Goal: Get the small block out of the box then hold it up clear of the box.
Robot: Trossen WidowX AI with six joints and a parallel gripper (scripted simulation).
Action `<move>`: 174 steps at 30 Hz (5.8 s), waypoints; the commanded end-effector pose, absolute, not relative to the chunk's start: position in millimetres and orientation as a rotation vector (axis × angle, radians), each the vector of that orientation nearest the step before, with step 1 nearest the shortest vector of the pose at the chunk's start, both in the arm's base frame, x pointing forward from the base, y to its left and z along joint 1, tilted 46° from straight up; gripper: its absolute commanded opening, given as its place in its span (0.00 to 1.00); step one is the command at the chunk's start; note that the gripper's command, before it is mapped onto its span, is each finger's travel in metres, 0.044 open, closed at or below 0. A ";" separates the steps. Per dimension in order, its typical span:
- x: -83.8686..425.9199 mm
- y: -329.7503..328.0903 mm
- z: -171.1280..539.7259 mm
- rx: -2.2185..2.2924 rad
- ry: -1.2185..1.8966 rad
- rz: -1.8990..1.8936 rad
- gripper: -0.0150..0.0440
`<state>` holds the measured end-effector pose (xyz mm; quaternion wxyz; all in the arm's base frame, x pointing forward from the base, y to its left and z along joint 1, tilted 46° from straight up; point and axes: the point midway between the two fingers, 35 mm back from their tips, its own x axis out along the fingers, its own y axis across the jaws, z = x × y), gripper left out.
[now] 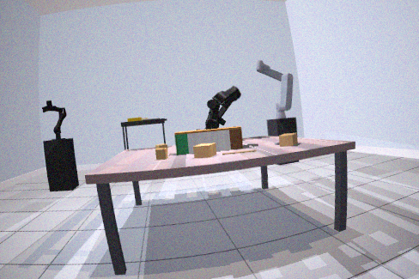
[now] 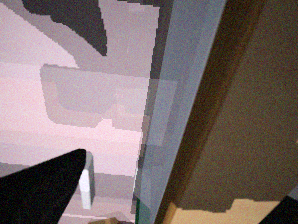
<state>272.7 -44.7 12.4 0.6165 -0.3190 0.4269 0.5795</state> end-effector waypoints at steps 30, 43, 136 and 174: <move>265.6 -66.3 -12.9 -0.734 0.989 1.343 0.93; 263.4 -75.4 -22.2 -0.735 0.989 1.342 0.93; 253.1 -124.6 -71.9 -0.738 0.991 1.340 0.93; 244.3 -181.6 -40.0 -0.583 1.082 1.203 0.80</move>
